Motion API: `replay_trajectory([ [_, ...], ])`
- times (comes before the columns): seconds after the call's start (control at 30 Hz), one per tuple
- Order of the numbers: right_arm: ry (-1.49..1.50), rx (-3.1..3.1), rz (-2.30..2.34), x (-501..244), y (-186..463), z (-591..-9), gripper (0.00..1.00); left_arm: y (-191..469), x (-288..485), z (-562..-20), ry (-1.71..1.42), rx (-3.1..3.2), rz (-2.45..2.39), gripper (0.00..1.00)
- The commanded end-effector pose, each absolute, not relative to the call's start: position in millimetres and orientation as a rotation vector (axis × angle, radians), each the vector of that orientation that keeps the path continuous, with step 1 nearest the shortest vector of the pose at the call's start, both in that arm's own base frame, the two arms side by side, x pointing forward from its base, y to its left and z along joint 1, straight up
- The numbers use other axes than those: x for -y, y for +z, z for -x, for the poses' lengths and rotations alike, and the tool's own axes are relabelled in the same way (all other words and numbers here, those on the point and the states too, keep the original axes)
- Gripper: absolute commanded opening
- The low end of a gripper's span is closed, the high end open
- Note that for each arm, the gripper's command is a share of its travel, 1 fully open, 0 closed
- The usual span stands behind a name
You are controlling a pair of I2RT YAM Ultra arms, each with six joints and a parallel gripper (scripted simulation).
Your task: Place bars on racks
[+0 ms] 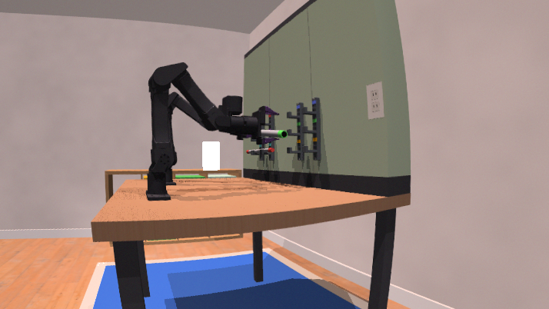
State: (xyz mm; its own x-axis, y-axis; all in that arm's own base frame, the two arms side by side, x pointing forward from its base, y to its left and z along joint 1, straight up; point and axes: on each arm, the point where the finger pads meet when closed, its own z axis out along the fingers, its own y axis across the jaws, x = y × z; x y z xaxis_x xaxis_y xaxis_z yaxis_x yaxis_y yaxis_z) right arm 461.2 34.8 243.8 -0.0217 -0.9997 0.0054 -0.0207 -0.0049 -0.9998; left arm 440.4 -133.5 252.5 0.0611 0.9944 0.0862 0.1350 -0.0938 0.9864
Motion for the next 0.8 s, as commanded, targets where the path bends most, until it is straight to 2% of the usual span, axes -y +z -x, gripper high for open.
replay_trajectory([
  [0.0, -1.225, -1.225, 1.199, -36.9, 247.9, -461.7, 1.0, 298.9, 139.3, -445.0, 1.167, -1.164, -1.231, 0.0],
  [0.77, -1.225, -1.225, 1.199, -36.9, 247.9, -461.7, 1.0, 291.9, 137.5, -442.3, 1.167, -1.164, -1.231, 0.0],
])
